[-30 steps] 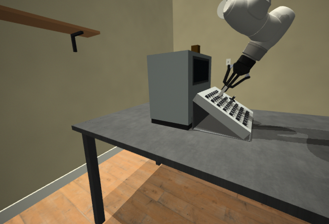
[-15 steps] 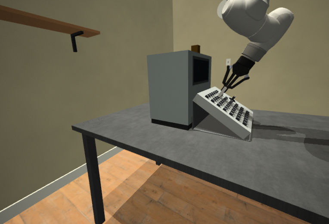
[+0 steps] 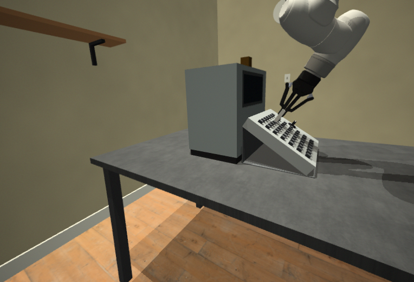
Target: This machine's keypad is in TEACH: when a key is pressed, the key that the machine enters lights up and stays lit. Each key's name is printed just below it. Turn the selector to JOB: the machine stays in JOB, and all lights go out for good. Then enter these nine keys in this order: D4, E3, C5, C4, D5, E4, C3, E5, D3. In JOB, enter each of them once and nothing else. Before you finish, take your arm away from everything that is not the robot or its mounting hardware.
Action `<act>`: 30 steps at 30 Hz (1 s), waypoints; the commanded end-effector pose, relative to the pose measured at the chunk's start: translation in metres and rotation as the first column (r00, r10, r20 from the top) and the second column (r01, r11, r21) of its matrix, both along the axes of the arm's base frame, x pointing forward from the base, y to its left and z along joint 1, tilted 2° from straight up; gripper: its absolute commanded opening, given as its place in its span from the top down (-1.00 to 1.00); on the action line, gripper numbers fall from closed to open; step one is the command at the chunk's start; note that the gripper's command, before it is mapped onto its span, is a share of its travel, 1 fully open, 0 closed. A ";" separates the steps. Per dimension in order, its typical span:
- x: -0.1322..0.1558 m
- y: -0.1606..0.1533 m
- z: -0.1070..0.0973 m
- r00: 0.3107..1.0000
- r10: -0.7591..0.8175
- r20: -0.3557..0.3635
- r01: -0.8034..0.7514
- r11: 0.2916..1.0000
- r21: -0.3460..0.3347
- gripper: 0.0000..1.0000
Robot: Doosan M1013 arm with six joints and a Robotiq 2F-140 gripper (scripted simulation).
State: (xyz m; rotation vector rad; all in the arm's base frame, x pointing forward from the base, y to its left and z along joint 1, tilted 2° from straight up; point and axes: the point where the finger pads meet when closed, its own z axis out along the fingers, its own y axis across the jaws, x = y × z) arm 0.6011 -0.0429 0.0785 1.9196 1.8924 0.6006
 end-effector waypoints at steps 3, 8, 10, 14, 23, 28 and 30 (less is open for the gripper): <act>0.000 0.000 0.000 1.000 0.000 0.000 0.000 1.000 0.000 1.00; 0.000 0.000 0.000 1.000 0.000 0.000 0.000 1.000 0.000 1.00; 0.000 0.000 0.000 1.000 0.000 0.000 0.000 1.000 0.000 1.00; 0.000 0.000 0.000 1.000 0.000 0.000 0.000 1.000 0.000 1.00; -0.003 0.000 0.005 1.000 0.000 0.000 0.000 1.000 0.000 1.00; -0.006 0.000 0.009 1.000 0.000 0.000 0.000 1.000 0.000 1.00; -0.008 0.000 0.012 1.000 0.000 0.000 0.000 1.000 0.000 1.00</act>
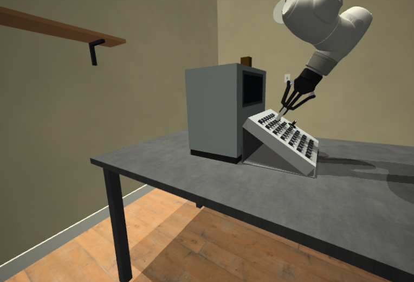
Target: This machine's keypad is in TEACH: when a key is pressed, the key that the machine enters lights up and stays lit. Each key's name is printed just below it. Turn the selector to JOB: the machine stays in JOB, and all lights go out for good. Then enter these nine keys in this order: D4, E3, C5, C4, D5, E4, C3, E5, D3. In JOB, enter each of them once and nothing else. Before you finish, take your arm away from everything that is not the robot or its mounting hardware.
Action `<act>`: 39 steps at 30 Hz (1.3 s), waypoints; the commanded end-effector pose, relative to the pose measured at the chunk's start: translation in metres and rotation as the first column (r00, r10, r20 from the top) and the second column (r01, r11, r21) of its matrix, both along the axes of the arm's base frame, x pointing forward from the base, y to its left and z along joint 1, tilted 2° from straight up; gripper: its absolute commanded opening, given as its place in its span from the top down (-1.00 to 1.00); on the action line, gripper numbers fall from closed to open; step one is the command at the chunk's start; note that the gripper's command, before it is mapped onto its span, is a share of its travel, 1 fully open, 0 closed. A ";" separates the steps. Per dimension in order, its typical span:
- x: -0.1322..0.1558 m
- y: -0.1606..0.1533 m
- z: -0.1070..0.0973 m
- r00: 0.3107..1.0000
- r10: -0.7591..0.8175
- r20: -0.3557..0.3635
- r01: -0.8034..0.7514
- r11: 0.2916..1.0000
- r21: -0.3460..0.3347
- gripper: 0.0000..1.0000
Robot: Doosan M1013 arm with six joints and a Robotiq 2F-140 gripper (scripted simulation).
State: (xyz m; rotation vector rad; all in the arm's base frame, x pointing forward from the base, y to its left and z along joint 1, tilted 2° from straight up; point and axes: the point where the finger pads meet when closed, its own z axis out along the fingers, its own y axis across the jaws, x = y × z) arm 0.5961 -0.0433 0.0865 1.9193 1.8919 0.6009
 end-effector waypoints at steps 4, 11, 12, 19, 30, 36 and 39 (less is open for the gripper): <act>-0.007 0.000 0.011 1.000 0.000 0.000 0.000 1.000 0.000 1.00; -0.013 -0.001 0.019 1.000 0.000 0.000 0.000 1.000 0.000 1.00; -0.013 -0.001 0.019 1.000 0.000 0.000 0.000 1.000 0.000 1.00; -0.015 -0.001 0.022 1.000 0.000 0.000 0.000 1.000 0.000 1.00; -0.015 0.015 0.023 1.000 0.000 0.000 0.000 1.000 0.000 1.00; -0.015 0.033 0.024 1.000 0.000 0.000 0.000 1.000 0.000 1.00; -0.015 0.033 0.024 1.000 0.000 0.000 0.000 1.000 0.000 1.00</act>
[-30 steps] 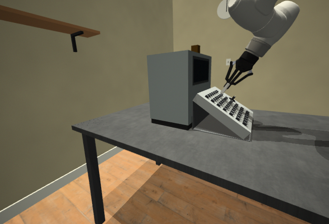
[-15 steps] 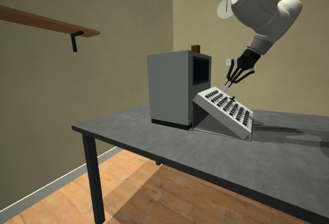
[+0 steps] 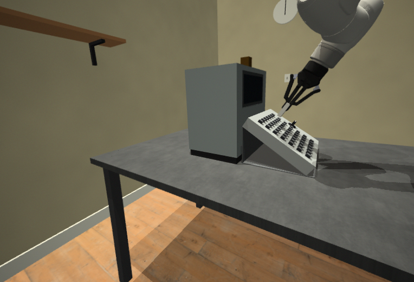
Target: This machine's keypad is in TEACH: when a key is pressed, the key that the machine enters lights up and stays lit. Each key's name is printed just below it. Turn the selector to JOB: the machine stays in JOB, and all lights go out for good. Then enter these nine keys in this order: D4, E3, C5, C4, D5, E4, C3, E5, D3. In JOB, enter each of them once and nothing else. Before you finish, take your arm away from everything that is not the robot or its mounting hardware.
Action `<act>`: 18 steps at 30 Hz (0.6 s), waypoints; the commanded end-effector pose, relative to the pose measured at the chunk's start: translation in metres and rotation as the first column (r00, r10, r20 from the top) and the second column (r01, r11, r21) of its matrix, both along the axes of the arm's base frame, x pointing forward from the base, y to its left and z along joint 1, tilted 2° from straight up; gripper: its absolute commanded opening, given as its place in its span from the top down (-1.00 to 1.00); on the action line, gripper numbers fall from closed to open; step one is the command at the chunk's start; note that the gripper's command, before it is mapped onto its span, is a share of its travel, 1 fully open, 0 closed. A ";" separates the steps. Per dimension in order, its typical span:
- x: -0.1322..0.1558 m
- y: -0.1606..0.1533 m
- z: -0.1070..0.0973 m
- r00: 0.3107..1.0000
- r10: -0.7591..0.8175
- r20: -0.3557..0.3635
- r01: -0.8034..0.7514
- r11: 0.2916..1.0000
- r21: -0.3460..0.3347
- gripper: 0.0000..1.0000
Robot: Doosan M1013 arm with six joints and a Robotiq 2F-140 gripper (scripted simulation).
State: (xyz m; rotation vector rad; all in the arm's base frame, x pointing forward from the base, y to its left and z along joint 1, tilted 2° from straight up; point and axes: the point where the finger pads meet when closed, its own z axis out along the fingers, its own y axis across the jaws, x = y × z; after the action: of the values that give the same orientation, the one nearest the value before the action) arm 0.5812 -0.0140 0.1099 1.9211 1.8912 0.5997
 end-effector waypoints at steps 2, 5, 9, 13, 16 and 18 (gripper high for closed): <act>0.000 0.004 0.000 1.000 0.001 0.001 -0.001 1.000 0.000 1.00; 0.001 0.004 -0.002 1.000 0.001 0.001 -0.001 1.000 0.000 1.00; 0.003 0.004 -0.004 1.000 0.001 0.001 -0.001 1.000 0.000 1.00; 0.006 0.004 -0.009 1.000 0.001 0.001 -0.001 1.000 0.000 1.00; 0.009 0.004 -0.013 1.000 0.001 0.001 -0.001 1.000 0.000 1.00; 0.010 0.004 -0.015 1.000 0.001 0.001 -0.001 1.000 0.000 1.00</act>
State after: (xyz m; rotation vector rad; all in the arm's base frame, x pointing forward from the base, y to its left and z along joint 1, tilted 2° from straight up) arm 0.5888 -0.0096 0.0987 1.9198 1.8925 0.6005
